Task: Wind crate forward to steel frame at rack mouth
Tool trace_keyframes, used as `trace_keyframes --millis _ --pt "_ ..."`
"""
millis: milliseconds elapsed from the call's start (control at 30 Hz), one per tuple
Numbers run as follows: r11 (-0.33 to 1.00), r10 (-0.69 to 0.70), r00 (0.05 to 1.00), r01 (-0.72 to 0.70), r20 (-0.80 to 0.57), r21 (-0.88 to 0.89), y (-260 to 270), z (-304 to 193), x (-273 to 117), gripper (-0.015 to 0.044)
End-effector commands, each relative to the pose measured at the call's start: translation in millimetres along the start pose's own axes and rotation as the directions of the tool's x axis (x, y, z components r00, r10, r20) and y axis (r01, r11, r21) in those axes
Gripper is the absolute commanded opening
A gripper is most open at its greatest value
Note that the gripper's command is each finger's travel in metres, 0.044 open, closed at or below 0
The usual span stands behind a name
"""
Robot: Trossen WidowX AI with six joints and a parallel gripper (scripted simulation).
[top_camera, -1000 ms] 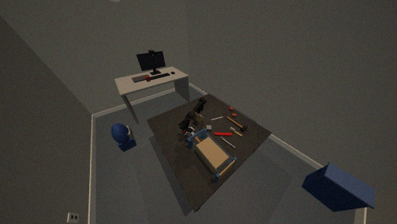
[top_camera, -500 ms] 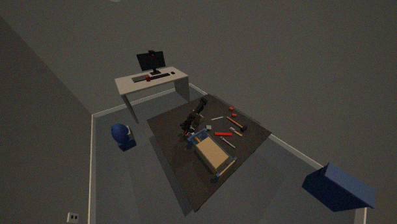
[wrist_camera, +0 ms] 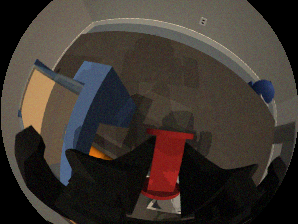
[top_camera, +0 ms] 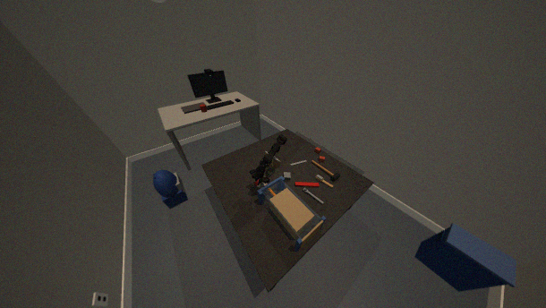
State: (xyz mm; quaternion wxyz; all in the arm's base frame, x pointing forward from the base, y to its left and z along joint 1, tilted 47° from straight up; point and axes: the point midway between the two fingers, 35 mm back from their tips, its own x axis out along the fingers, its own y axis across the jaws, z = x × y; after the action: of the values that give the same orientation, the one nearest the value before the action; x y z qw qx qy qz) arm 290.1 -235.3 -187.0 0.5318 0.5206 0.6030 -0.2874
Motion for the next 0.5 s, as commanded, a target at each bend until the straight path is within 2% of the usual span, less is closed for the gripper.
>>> trace_keyframes --millis 0,467 --pt "1.000 0.030 0.999 -0.030 -0.040 -0.009 18 -17 -3 0.0000" --pt "0.999 0.031 0.999 -0.031 -0.041 -0.009 31 -31 -10 0.0000"
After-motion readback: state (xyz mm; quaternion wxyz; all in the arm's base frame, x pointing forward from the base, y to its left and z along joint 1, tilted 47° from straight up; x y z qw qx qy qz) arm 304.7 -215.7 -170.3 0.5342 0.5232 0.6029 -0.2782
